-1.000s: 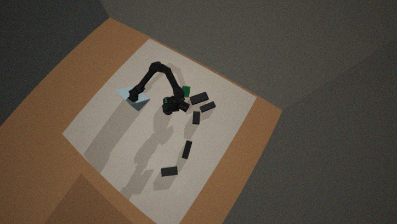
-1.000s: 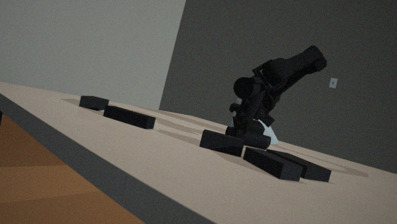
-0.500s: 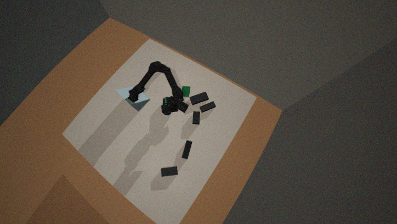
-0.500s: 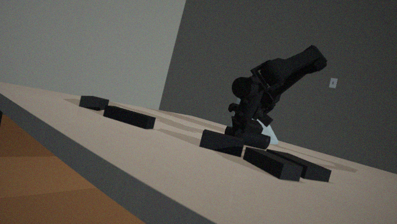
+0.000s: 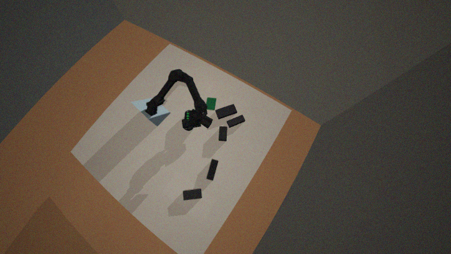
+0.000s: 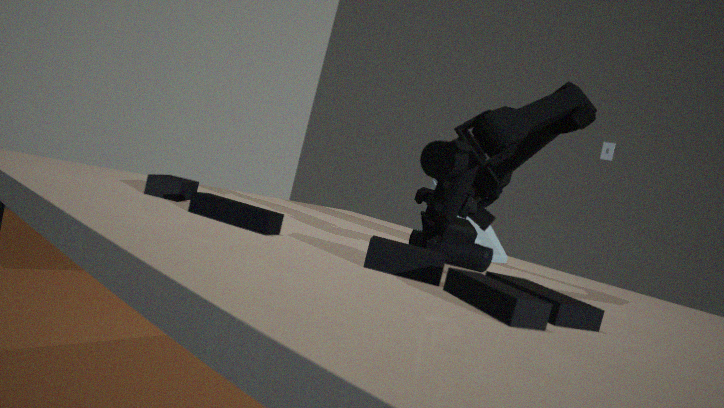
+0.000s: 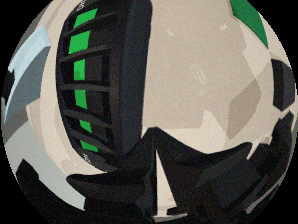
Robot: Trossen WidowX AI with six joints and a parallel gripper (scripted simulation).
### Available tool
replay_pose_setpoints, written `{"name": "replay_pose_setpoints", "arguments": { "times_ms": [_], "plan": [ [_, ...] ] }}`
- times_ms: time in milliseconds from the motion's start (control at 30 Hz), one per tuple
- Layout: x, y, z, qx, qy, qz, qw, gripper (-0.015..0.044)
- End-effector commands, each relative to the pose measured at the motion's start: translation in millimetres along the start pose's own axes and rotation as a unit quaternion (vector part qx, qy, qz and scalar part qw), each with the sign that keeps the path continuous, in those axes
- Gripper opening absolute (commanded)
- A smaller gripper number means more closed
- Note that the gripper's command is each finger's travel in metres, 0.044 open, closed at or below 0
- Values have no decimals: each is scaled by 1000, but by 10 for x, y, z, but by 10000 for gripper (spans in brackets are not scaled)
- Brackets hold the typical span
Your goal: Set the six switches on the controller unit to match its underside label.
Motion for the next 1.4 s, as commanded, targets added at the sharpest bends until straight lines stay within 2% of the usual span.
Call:
{"name": "replay_pose_setpoints", "arguments": {
  "times_ms": [0,1367],
  "plan": [
    [28,47,83,10,4,-5,1000,0],
    [90,93,233,10,5,-5,1000,0]
  ]
}}
Point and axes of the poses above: the point midway between the two fingers, 35 mm back from their tips, its own y axis out along the fingers, its own z axis across the jaws, x = y × z, the point moved 5 cm from there along -y, back along the fingers, and after that the axes turned 7 degrees about -y, right-handed, at the moved point
